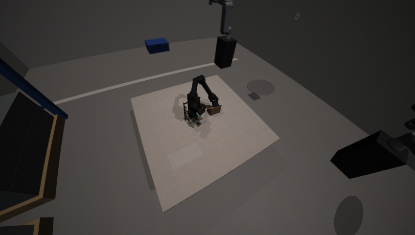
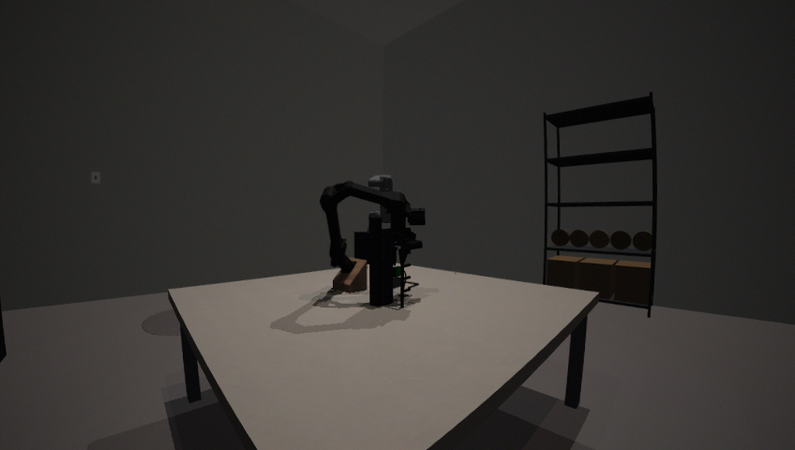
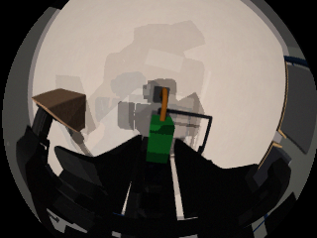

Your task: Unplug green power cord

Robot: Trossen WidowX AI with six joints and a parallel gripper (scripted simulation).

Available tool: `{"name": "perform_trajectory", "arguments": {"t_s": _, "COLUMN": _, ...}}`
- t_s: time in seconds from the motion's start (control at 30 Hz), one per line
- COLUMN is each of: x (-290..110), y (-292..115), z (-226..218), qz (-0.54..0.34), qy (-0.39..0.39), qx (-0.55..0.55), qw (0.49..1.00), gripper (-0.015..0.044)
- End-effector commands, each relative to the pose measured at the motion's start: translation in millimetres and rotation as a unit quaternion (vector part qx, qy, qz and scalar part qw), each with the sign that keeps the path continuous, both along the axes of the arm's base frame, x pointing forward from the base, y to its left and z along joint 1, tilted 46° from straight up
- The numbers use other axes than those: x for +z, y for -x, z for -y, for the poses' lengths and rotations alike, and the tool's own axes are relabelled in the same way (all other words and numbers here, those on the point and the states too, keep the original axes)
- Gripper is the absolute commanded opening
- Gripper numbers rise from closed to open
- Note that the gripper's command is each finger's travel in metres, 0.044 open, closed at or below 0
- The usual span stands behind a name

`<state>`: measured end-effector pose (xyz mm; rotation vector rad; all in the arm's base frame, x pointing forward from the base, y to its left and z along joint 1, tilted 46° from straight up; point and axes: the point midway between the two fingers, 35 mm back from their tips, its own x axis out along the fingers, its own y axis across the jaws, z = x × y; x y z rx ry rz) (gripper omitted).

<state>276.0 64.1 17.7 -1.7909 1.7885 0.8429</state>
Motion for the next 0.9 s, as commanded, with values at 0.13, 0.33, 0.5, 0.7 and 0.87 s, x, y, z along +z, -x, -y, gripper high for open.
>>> {"name": "perform_trajectory", "arguments": {"t_s": 0.13, "x": -4.6, "y": 0.1, "z": 7.8, "qz": -0.001, "qy": 0.002, "qx": 0.0, "qw": 1.0, "gripper": 0.016}}
{"name": "perform_trajectory", "arguments": {"t_s": 0.33, "x": -7.4, "y": 0.4, "z": 10.7, "qz": -0.001, "qy": 0.002, "qx": 0.0, "qw": 1.0, "gripper": 0.016}}
{"name": "perform_trajectory", "arguments": {"t_s": 0.5, "x": -6.6, "y": 0.4, "z": 8.2, "qz": 0.0, "qy": 0.0, "qx": 0.0, "qw": 1.0, "gripper": 0.0107}}
{"name": "perform_trajectory", "arguments": {"t_s": 0.7, "x": -6.6, "y": 0.4, "z": 8.2, "qz": 0.0, "qy": 0.0, "qx": 0.0, "qw": 1.0, "gripper": 0.0048}}
{"name": "perform_trajectory", "arguments": {"t_s": 0.87, "x": -6.8, "y": 0.4, "z": 8.0, "qz": 0.0, "qy": 0.0, "qx": 0.0, "qw": 1.0, "gripper": 0.0}}
